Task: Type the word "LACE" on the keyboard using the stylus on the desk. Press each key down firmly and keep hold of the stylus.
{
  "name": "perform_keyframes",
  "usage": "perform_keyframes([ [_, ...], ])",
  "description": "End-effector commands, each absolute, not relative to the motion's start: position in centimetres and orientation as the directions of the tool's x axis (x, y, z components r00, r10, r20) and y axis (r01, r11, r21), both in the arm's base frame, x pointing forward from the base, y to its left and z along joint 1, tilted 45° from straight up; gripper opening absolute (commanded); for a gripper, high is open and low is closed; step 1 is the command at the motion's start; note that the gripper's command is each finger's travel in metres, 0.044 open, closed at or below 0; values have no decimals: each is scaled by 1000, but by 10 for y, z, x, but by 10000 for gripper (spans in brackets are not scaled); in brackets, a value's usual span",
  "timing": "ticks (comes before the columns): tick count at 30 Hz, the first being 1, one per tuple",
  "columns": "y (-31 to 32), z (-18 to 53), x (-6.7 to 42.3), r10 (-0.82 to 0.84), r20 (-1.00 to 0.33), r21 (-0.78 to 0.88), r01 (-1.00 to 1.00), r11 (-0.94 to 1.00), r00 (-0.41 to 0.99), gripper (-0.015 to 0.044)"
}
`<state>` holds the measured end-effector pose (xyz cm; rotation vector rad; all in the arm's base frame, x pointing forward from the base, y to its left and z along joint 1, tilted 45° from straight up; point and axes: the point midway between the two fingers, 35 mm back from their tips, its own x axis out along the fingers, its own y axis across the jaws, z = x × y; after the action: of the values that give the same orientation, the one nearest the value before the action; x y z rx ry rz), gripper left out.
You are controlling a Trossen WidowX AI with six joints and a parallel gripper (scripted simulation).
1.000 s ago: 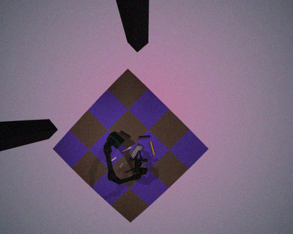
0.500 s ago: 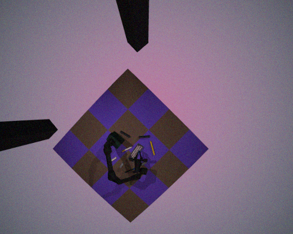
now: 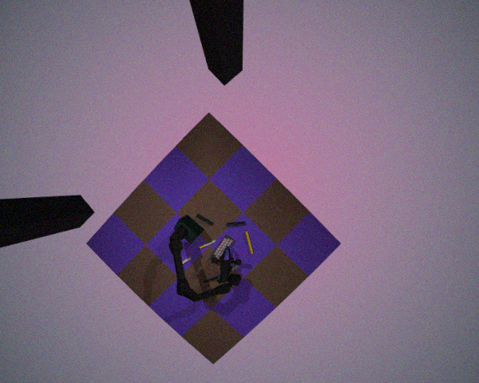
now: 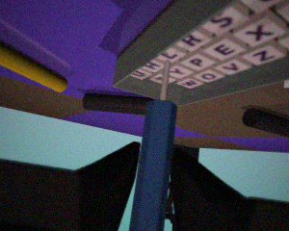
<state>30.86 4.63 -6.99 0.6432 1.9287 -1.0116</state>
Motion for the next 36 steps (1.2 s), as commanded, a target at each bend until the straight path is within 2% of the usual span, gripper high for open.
perform_keyframes([
  [1, 44, -71, 310, 50, -860, -402, 734, 547, -509, 81],
  [25, 41, -74, 311, 50, -860, -403, 734, 547, -509, 81],
  [36, 68, -47, 306, 52, -860, -401, 734, 548, -508, 81],
])
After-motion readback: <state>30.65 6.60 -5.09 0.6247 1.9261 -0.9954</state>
